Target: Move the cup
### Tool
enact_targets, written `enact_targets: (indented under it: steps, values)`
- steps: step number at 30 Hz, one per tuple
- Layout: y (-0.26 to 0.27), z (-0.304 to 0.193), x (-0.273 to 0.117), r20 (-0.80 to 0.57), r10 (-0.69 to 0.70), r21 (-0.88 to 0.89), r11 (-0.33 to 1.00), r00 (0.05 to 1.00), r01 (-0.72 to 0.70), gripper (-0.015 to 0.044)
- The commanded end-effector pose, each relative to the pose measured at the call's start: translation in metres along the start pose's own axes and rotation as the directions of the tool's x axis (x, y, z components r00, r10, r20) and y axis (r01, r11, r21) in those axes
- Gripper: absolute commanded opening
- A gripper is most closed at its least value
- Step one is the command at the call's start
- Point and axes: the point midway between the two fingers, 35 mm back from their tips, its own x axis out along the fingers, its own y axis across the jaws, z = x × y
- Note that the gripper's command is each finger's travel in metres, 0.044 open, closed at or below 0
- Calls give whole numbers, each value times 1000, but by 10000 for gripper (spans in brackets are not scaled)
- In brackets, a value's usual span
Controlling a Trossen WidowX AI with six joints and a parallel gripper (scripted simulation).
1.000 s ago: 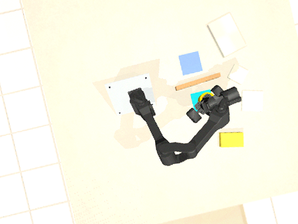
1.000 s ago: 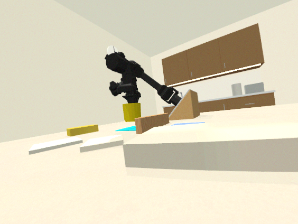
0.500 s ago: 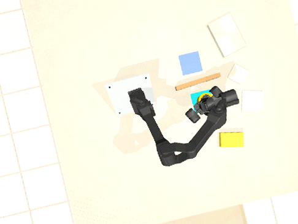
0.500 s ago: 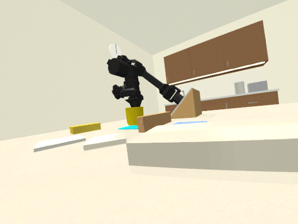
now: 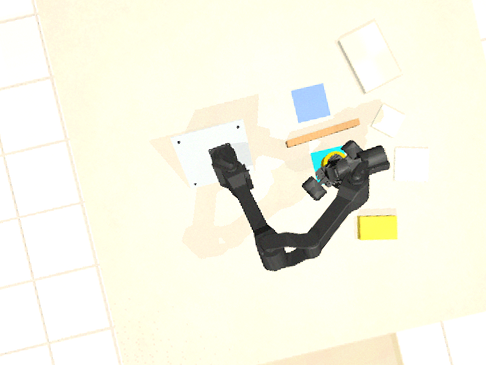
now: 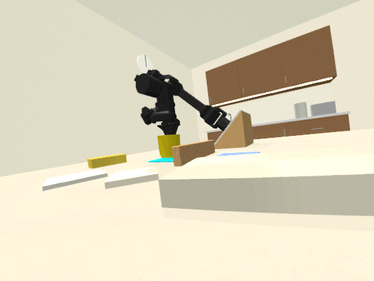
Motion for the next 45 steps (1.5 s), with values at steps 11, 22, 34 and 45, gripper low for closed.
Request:
enact_targets:
  steps: [11,22,34,45]
  values:
    - [0,0,-2,0,0,1,1000,1000,0,147]
    - [1,0,-17,0,0,0,1000,1000,0,147]
    - [2,-1,-34,1,-1,-2,1000,1000,1,147]
    - [0,-1,-49,3,-2,-4,1000,1000,2,147]
